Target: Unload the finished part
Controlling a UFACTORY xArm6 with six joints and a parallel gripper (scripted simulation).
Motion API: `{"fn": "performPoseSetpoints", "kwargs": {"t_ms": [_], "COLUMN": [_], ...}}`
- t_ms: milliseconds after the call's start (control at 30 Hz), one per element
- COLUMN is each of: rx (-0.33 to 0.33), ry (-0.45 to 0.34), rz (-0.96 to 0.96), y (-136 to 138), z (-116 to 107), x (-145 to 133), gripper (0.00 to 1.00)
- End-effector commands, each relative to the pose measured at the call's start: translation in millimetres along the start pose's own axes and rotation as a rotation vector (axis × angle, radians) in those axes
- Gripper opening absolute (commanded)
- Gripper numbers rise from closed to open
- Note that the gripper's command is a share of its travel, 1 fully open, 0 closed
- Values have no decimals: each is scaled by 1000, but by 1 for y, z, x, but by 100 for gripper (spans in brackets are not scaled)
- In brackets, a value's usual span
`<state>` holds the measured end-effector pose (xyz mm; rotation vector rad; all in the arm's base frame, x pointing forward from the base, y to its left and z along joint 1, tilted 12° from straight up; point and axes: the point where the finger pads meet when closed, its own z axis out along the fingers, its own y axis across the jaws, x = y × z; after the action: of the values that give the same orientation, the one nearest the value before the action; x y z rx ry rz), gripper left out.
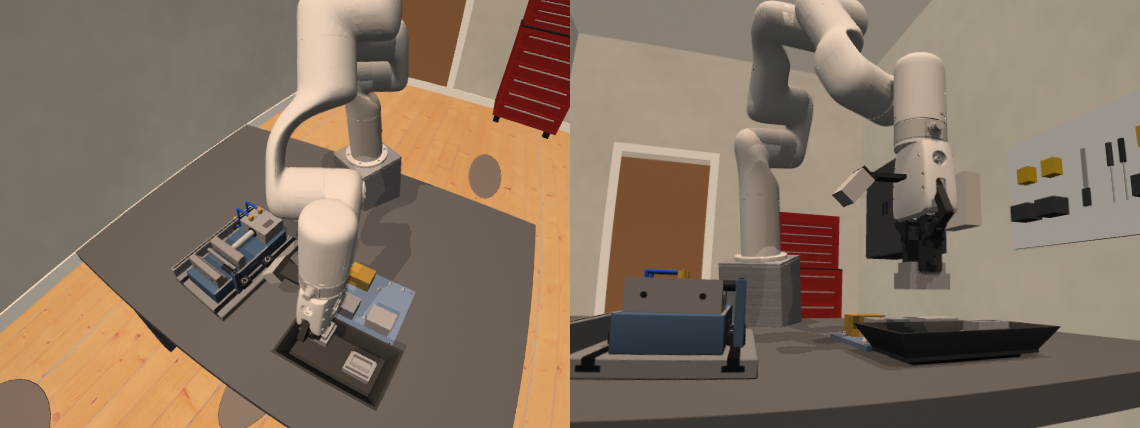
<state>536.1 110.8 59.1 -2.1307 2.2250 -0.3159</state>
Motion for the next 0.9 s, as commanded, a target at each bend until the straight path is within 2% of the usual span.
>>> {"fn": "performPoseSetpoints", "kwargs": {"t_ms": [0, 867], "rx": [4, 4], "ry": [-1, -1], "rz": [0, 0], "y": [-1, -2], "z": [4, 48], "x": [0, 0], "gripper": [0, 0]}}
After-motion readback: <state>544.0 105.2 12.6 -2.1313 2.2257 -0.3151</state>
